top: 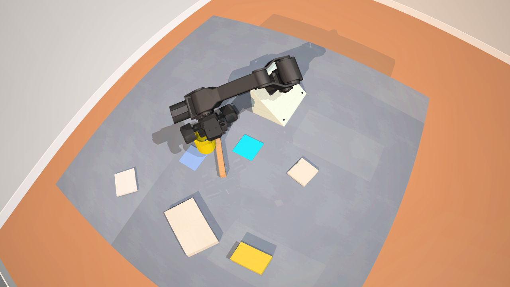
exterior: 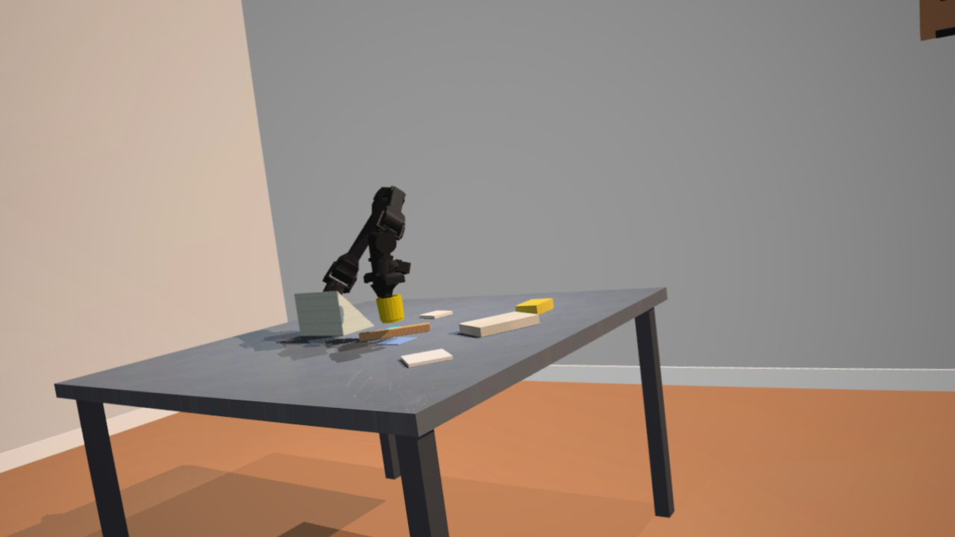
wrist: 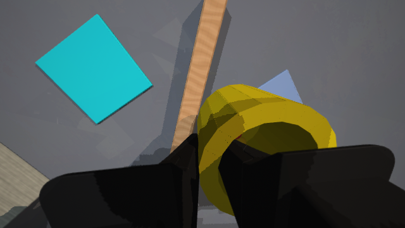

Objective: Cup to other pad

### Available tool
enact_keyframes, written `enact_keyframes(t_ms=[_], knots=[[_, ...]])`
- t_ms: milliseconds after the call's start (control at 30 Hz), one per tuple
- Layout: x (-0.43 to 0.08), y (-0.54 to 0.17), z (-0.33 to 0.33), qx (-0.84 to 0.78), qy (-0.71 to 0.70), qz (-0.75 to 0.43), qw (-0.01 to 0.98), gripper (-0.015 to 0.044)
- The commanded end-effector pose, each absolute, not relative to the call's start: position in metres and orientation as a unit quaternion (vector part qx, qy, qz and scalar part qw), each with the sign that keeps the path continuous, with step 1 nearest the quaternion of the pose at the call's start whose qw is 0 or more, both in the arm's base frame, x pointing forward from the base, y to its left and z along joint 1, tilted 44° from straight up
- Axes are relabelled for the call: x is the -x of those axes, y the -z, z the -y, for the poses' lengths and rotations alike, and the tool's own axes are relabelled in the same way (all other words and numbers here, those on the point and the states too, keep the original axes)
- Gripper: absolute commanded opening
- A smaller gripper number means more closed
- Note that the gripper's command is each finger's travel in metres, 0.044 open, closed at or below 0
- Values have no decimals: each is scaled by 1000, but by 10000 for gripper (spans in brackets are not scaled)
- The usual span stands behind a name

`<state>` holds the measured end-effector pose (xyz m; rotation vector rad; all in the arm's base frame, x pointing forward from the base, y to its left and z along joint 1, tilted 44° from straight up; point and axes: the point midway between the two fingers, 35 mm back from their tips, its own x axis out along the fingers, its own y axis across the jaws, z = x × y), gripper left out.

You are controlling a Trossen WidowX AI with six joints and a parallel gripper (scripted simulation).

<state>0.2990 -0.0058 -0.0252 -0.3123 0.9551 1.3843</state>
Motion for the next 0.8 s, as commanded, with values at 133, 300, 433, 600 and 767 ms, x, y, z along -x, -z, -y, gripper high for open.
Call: enact_keyframes(t_ms=[133, 300, 433, 600, 767], knots=[[-288, 16, -1, 136, -610, -420, 658, 0], [-280, 11, -5, 136, -610, -420, 658, 0], [-275, 8, -7, 136, -610, -420, 658, 0], [-268, 3, -11, 136, -610, -421, 658, 0], [-261, -2, -15, 136, -610, -421, 657, 0]])
